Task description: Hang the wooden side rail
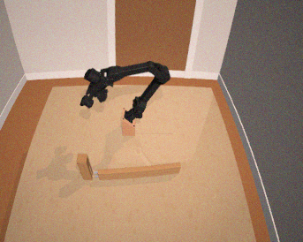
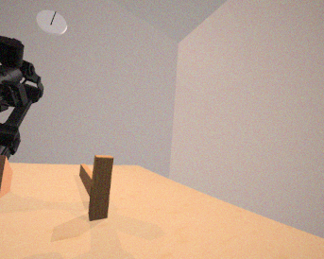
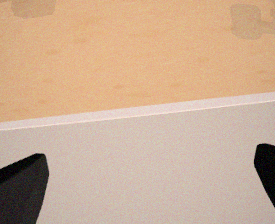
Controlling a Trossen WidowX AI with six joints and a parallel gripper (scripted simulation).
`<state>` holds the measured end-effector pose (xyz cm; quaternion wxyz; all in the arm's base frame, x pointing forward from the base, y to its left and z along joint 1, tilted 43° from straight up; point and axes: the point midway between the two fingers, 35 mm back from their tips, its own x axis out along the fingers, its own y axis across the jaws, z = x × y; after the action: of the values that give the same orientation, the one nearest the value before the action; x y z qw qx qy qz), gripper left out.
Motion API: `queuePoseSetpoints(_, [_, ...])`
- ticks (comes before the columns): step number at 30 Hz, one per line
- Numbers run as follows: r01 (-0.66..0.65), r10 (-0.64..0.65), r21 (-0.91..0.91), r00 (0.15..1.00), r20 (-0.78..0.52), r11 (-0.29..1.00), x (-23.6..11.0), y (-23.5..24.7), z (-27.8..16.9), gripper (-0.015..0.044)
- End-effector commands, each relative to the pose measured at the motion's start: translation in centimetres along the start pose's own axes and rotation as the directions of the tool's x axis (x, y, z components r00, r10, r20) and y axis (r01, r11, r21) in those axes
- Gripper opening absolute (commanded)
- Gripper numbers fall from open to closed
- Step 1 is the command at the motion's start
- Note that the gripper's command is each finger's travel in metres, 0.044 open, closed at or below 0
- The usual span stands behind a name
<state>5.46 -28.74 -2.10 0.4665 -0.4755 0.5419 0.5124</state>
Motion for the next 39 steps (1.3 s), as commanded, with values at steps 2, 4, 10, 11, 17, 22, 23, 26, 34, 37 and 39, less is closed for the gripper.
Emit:
queuePoseSetpoints(2, [0.163,-0.162,-0.174,0.987,0.016,0.971,0.9,-5.8,1.8,0.0440])
queuePoseSetpoints(4, [0.232,-0.232,-0.249,0.972,0.031,0.940,1.1,-8.2,2.8,0.0440])
queuePoseSetpoints(10, [0.424,-0.418,-0.455,0.901,0.120,0.783,1.0,-14.8,7.0,0.0440])
queuePoseSetpoints(11, [0.453,-0.444,-0.485,0.885,0.141,0.748,1.0,-15.8,7.9,0.0440])
queuePoseSetpoints(17, [0.605,-0.566,-0.625,0.769,0.297,0.494,0.2,-20.6,13.8,0.0440])
queuePoseSetpoints(22, [0.671,-0.601,-0.667,0.690,0.403,0.325,-0.5,-22.4,17.5,0.0440])
queuePoseSetpoints(23, [0.671,-0.601,-0.667,0.690,0.403,0.325,-0.5,-22.4,17.5,0.0440])
queuePoseSetpoints(26, [0.671,-0.601,-0.667,0.690,0.403,0.325,-0.5,-22.4,17.5,0.0440])
queuePoseSetpoints(34, [0.671,-0.601,-0.667,0.690,0.403,0.325,-0.5,-22.4,17.5,0.0440])
queuePoseSetpoints(37, [0.671,-0.601,-0.667,0.690,0.403,0.325,-0.5,-22.4,17.5,0.0440])
queuePoseSetpoints(39, [0.671,-0.601,-0.667,0.690,0.403,0.325,-0.5,-22.4,17.5,0.0440])
